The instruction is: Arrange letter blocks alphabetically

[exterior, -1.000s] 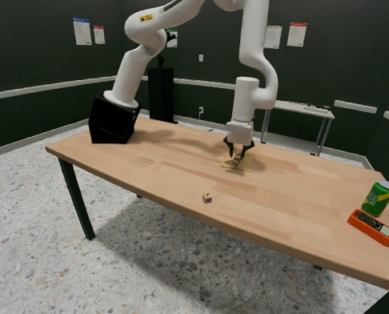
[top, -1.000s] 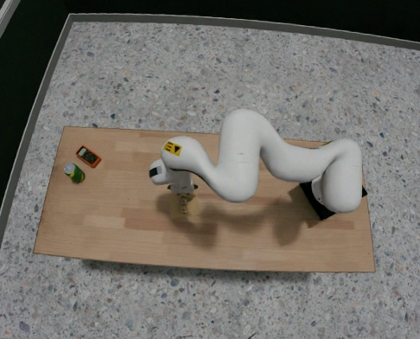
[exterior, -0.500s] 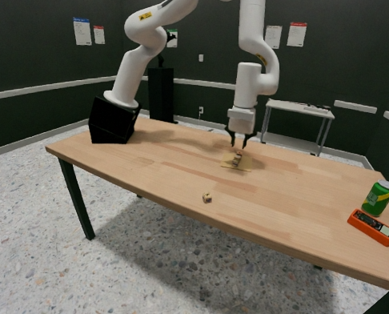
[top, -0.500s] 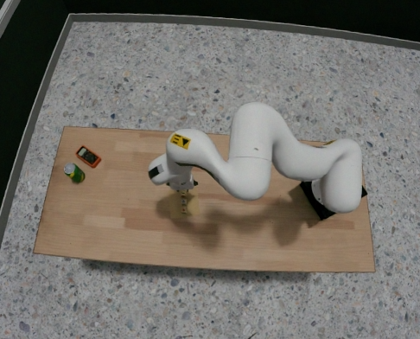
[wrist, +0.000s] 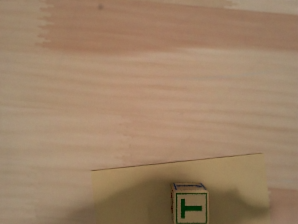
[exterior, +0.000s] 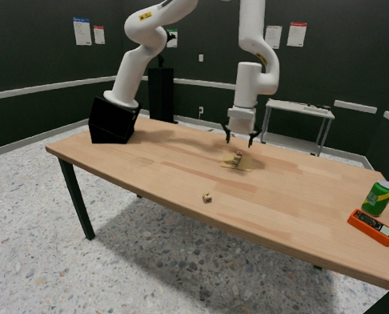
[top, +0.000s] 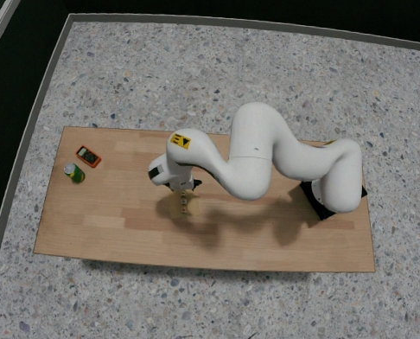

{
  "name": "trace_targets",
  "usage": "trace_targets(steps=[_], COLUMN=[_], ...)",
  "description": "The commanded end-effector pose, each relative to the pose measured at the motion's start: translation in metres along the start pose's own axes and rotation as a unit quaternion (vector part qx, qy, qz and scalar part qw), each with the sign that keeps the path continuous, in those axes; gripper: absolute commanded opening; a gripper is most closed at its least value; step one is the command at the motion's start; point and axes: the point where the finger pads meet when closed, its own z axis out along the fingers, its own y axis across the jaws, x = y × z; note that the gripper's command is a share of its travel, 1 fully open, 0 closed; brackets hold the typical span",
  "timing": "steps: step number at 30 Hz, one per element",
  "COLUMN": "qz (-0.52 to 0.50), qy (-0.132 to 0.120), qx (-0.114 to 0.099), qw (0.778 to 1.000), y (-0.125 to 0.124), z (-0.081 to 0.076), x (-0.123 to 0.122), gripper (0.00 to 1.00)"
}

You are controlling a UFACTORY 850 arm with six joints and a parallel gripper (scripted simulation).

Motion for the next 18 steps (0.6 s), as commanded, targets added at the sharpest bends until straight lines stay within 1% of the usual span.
trace_targets(steps=[1,13,18], qz=[0.0,0.0,0.0], qy=[0.0,0.0,0.0], qx=[0.001,0.001,0.001], qw=[1.0,1.0,1.0], y=[-0.001,-0.001,-0.001], z=[-0.001,-0.003,-0.017], x=[0.0,0.0,0.0], gripper=[1.0,1.0,1.0])
